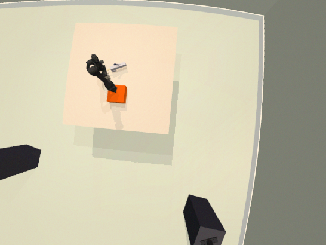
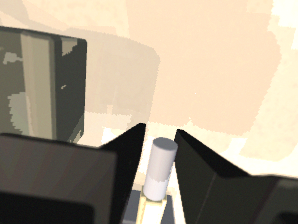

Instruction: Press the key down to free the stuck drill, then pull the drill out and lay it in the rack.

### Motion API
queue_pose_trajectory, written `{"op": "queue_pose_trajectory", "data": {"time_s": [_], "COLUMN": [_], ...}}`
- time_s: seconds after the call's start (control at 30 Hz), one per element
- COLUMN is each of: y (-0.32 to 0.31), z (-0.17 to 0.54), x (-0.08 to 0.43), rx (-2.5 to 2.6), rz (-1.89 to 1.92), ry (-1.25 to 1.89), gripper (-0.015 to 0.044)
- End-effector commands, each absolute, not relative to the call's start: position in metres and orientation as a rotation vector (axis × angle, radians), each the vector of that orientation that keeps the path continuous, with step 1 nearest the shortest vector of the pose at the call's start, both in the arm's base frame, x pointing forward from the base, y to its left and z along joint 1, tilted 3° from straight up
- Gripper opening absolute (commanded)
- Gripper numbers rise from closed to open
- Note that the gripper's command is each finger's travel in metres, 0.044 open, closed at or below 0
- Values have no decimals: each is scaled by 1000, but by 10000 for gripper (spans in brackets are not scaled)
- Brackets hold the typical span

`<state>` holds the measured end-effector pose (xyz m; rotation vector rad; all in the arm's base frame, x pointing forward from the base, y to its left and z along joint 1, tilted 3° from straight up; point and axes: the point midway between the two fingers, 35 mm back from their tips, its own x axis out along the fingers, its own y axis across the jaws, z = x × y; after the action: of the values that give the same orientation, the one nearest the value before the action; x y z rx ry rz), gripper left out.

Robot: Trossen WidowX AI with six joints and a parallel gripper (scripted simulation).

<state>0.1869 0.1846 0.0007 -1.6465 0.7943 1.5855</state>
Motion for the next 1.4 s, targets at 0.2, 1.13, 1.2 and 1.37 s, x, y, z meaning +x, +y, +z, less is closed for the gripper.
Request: {"op": "queue_pose_trajectory", "data": {"time_s": [0.2, 1.13, 1.2, 1.37], "y": [183, 173, 173, 172], "z": [0, -5, -5, -6], "x": [188, 195, 196, 197], "rx": [-1647, -1647, -1647, -1647], "rz": [1585, 1582, 1582, 1582], "ry": [793, 793, 793, 793], "gripper": [341, 440, 440, 440]}}
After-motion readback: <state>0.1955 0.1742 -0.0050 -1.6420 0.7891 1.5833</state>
